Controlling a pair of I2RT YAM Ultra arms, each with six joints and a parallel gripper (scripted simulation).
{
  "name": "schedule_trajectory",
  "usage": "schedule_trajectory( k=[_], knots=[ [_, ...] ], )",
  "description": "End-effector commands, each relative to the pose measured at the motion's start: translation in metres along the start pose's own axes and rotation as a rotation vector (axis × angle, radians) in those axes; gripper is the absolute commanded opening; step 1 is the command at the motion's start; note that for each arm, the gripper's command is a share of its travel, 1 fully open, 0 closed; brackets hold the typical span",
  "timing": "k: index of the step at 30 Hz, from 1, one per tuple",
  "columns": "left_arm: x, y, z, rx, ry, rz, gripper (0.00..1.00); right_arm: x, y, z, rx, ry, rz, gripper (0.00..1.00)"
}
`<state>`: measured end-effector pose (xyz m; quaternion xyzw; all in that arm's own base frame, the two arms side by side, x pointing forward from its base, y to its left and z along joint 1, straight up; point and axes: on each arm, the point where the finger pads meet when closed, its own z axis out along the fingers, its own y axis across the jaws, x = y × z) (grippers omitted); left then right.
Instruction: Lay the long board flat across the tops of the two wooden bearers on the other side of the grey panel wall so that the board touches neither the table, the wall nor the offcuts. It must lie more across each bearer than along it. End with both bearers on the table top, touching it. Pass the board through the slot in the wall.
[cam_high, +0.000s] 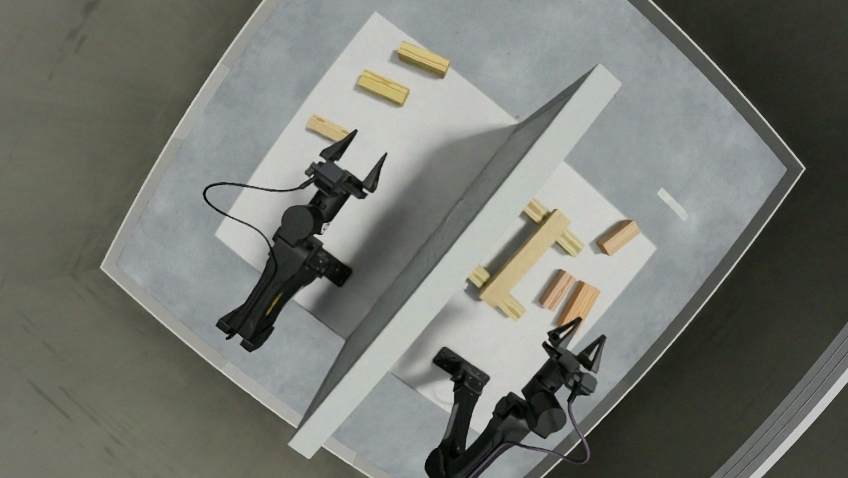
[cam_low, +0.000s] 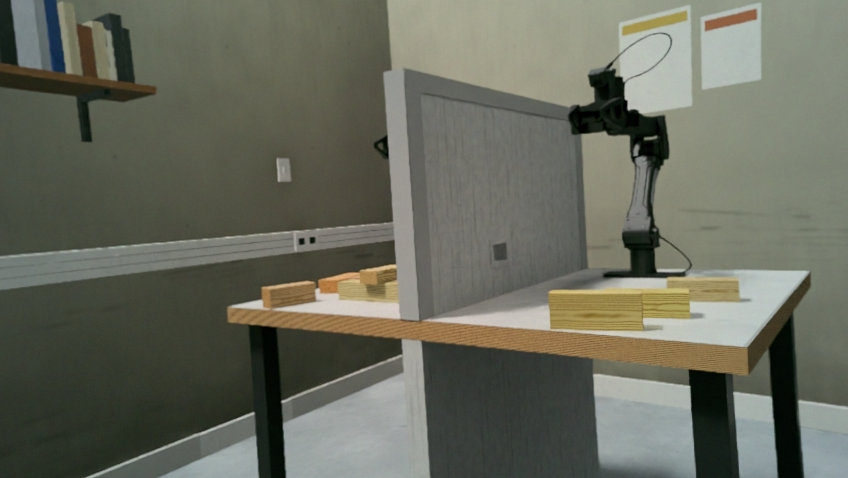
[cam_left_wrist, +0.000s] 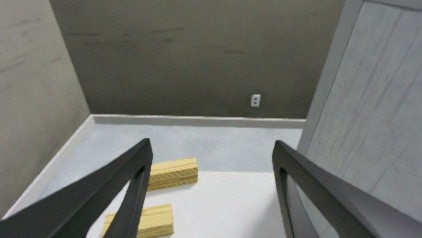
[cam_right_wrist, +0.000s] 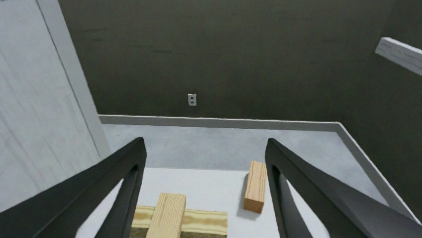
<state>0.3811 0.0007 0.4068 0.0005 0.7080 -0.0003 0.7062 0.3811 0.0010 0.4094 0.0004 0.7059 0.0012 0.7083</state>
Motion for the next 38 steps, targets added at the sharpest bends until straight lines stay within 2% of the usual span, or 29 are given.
schedule_trajectory(
  k=[1,3,15,23,24,25,36,38],
  knots=[
    [-0.008,0.005,0.003,-0.019,-0.008,-0.008,0.74,0.005,-0.001,-0.002,0.007,0.007,-0.009,0.74],
    [-0.012,-0.002,-0.001,0.0,-0.02,-0.008,0.74,-0.012,0.0,-0.004,0.004,-0.027,-0.009,0.74],
    [-0.012,0.002,0.0,-0.009,-0.026,-0.009,0.74,0.011,0.0,0.004,0.006,0.02,-0.012,0.74],
    [-0.009,0.004,0.001,-0.015,-0.02,-0.009,0.74,0.011,-0.001,0.006,0.008,0.031,-0.012,0.74],
    [-0.006,0.002,-0.001,-0.008,-0.015,-0.005,0.74,0.0,-0.001,0.001,0.006,0.0,-0.007,0.74],
    [-0.006,0.005,0.001,-0.017,-0.009,-0.009,0.74,0.014,-0.001,0.007,0.008,0.038,-0.012,0.74],
    [-0.002,0.0,0.003,-0.005,-0.003,-0.01,0.74,0.013,-0.001,0.003,0.009,0.028,-0.013,0.74],
    [-0.002,0.0,0.003,-0.005,-0.003,-0.009,0.74,0.003,-0.001,0.002,0.009,0.01,-0.012,0.74]
  ],
)
